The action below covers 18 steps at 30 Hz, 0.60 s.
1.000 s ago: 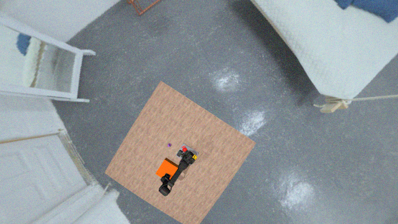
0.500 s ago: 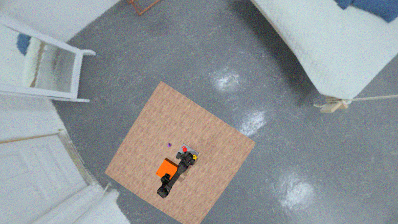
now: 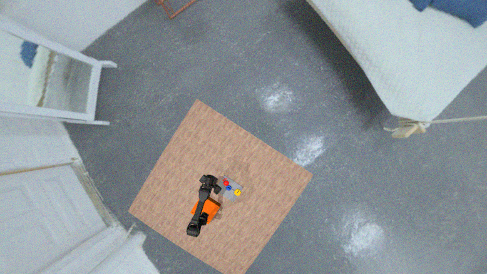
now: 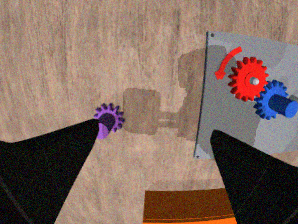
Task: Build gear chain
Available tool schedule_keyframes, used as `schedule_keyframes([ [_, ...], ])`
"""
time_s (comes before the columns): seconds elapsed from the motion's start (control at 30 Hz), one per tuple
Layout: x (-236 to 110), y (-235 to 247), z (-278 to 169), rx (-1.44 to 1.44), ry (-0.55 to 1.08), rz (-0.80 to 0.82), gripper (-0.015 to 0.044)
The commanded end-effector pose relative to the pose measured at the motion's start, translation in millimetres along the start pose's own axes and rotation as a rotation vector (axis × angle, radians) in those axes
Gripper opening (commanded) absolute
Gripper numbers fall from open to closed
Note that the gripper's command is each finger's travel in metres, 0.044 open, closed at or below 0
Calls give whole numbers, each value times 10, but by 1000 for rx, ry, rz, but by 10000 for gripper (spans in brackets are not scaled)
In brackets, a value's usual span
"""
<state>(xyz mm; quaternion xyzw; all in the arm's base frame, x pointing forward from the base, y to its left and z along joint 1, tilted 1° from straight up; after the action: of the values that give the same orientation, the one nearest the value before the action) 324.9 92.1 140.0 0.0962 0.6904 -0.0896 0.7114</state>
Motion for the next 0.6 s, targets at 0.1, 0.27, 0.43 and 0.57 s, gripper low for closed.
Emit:
schedule_keyframes([
  [0.1,9,538,-349,95,14,4,440],
  [0.27,27,538,-349,95,14,4,440],
  [0.43,137,541,-352,95,14,4,440],
  [0.57,239,542,-354,95,14,4,440],
])
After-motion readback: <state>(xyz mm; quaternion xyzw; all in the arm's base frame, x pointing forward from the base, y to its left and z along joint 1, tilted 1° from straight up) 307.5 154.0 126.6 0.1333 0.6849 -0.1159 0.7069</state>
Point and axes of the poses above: the point midway between the two fingers, 35 mm back from their tips, its own x axis out along the fingers, its own y axis across the jaws, z = x × y, the point moved 8 cm from there along -x, back along the fingers, and after that the axes turned 7 degrees about x, right-handed, at the moved point
